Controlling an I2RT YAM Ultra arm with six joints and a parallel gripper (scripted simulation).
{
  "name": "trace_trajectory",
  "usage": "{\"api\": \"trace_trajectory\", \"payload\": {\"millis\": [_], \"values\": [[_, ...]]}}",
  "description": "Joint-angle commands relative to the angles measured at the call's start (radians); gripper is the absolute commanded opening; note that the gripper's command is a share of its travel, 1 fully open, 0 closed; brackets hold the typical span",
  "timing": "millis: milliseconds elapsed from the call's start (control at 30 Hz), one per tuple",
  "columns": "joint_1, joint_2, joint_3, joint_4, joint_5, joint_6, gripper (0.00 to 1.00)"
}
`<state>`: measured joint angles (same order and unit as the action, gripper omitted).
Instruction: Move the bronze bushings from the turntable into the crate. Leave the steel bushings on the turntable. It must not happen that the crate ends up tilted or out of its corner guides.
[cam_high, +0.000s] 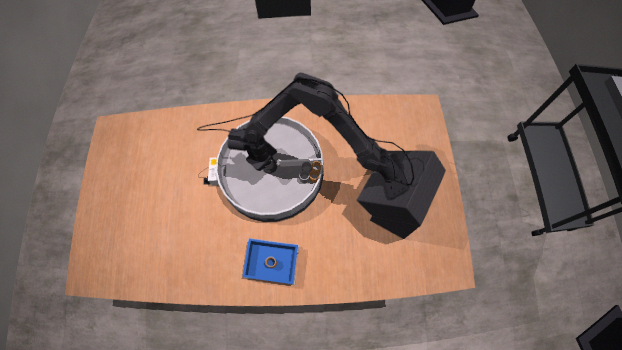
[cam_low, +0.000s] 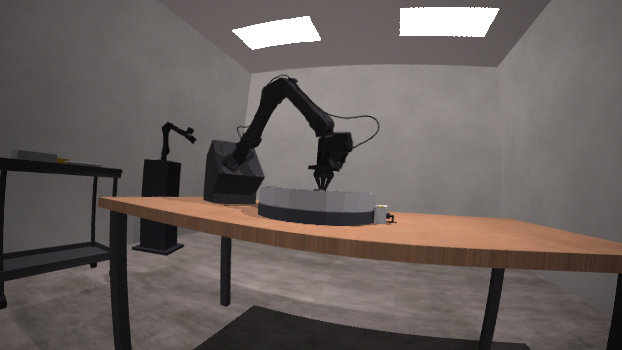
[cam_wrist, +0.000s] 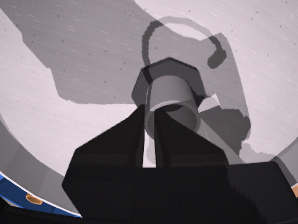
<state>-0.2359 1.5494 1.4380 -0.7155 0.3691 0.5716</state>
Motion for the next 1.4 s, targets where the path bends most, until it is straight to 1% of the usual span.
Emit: {"api": "trace_trajectory", "payload": {"millis": [0, 1033, 1133, 1267, 1333, 1367], "values": [[0.007, -0.018, -0.001, 0.016, -0.002, -0.006, 0.00], [0.007, -0.018, -0.001, 0.016, -0.002, -0.006, 0.00], [0.007, -0.024, -0.019, 0.017, -0.002, -0.006, 0.00], [0.006, -0.032, -0.012, 0.023, -0.003, -0.006, 0.00], [0.006, -0.033, -0.029, 0.024, -0.002, -0.006, 0.00], [0.006, -0.033, -0.024, 0.025, -0.002, -0.006, 0.00]]}}
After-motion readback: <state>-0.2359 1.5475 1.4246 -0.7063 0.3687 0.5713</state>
